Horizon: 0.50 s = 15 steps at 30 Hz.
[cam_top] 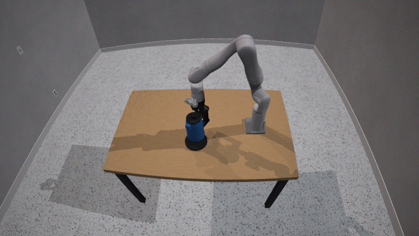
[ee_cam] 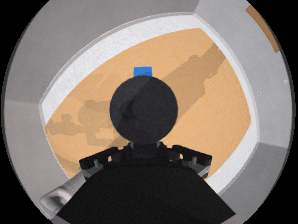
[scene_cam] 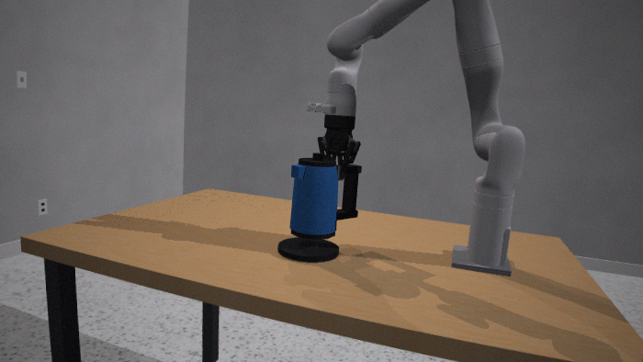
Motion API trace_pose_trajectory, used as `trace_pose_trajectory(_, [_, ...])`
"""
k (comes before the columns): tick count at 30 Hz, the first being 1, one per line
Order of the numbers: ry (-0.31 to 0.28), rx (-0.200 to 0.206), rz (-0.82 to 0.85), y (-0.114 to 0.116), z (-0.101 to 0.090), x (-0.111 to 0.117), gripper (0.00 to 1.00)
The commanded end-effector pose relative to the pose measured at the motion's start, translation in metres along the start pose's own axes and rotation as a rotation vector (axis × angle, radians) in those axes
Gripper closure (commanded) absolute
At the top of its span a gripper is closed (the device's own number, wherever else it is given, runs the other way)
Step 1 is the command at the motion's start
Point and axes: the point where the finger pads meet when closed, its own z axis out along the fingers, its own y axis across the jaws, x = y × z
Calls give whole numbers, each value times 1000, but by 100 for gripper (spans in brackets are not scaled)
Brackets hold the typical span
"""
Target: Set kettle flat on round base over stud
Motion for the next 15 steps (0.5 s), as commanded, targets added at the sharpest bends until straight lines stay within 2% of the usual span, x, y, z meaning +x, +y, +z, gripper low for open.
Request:
trace_pose_trajectory(1, [0, -1, -6, -1, 0, 3, 100])
trace_pose_trajectory(15, [0, -1, -6, -3, 0, 12, 100])
